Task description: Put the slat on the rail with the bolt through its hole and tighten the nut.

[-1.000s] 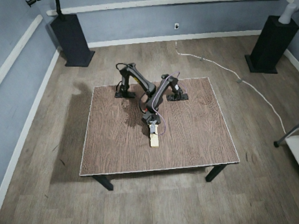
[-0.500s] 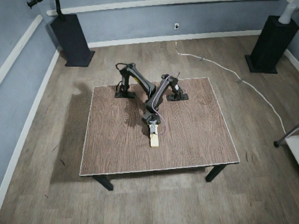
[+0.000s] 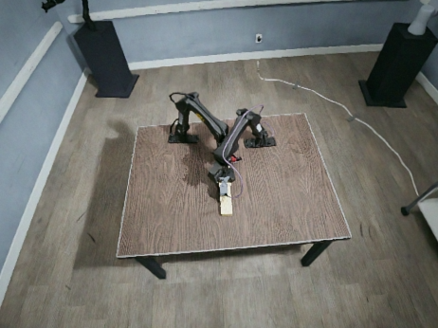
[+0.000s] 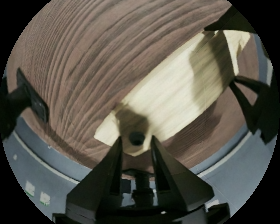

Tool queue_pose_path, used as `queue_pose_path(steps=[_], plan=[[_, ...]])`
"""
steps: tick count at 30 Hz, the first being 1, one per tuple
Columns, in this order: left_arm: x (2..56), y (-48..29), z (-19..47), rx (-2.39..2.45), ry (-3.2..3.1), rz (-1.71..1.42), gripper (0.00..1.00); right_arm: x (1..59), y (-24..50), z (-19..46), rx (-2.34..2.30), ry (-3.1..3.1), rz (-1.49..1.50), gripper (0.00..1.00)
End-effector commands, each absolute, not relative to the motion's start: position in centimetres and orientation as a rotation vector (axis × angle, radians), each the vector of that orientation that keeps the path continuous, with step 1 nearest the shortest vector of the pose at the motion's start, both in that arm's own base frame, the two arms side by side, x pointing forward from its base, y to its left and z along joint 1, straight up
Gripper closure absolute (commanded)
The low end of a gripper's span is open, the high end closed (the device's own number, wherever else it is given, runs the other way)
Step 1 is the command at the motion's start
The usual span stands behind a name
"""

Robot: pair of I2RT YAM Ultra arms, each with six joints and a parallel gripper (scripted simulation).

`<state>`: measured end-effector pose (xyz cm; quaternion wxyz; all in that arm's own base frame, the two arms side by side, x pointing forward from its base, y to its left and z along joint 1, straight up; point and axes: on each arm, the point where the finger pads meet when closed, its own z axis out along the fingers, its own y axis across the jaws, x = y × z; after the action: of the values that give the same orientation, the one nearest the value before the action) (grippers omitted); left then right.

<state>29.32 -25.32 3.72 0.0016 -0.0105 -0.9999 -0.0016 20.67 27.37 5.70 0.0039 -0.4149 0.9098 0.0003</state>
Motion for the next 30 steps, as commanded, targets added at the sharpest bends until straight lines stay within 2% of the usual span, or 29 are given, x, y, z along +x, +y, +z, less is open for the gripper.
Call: queue_pose_path(steps=[1, 20, 25, 30], plan=[[29.49, -25.45, 4.13, -0.034, -3.149, 0.008, 0.28, 20.8, 27.5, 6.42, -1.681, 2.637, 0.008, 0.66], [29.49, -25.45, 4.13, -0.034, -3.149, 0.008, 0.28, 20.83, 27.47, 6.56, -2.604, 1.731, -0.006, 0.66], [29.49, -25.45, 4.13, -0.034, -3.149, 0.008, 0.28, 20.83, 27.47, 6.57, -2.768, 1.463, -0.003, 0.66], [29.49, -25.45, 4.13, -0.034, -3.149, 0.008, 0.28, 20.83, 27.47, 6.57, -2.775, 1.449, -0.003, 0.66]])
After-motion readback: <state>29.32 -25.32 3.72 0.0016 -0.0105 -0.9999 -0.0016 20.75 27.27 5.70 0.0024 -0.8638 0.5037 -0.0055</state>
